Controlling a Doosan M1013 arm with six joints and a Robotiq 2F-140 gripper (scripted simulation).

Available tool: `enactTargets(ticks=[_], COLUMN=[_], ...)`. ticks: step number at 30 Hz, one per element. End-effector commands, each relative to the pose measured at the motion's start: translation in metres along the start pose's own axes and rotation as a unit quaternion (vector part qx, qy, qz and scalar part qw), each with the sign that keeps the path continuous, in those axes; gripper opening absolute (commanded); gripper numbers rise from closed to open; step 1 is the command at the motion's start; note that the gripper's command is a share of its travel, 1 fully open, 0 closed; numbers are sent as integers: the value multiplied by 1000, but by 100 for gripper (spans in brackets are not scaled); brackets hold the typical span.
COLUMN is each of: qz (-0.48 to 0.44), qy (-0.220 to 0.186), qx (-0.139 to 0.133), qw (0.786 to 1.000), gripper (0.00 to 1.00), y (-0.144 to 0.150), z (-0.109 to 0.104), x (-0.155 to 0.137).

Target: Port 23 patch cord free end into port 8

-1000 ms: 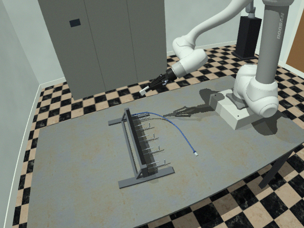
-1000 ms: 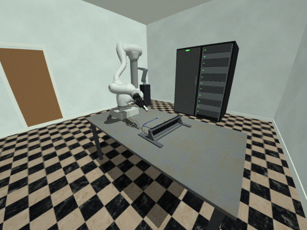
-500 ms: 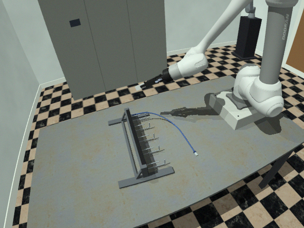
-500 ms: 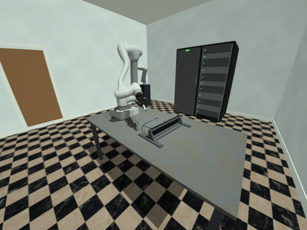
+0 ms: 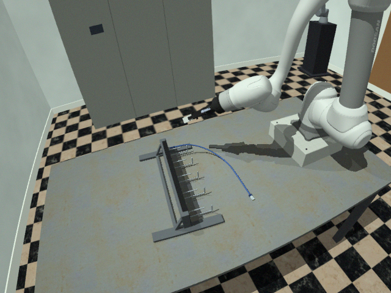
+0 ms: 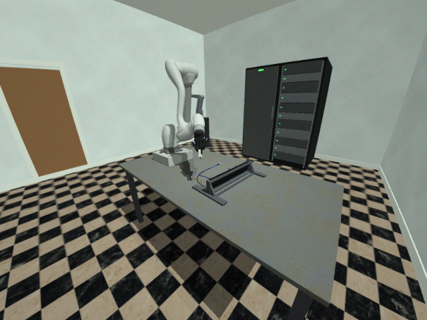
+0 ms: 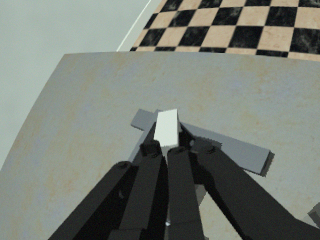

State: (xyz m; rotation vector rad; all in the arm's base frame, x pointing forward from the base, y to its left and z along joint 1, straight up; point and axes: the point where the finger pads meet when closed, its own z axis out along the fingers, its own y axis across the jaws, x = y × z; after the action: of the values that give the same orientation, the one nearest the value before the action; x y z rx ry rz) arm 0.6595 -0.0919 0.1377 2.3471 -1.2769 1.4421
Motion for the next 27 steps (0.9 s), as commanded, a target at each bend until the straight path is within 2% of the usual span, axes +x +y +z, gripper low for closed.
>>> enactTargets(ticks=[1, 2, 4, 13, 17, 19, 21, 27], qz=[23, 23, 46, 95, 113, 113, 127, 147], qy=[-23, -23, -49, -126, -162, -162, -195, -248], qx=[-64, -64, -96, -165, -189, -189, -209, -234], qw=[997, 997, 993, 974, 962, 962, 950, 929], gripper=[0, 0, 0, 0, 0, 0, 0, 0], y=[6, 6, 11, 15, 13, 13, 8, -2], z=[-6, -6, -17, -53, -72, -72, -91, -124], x=[-18, -18, -44, -117, -150, -150, -179, -224])
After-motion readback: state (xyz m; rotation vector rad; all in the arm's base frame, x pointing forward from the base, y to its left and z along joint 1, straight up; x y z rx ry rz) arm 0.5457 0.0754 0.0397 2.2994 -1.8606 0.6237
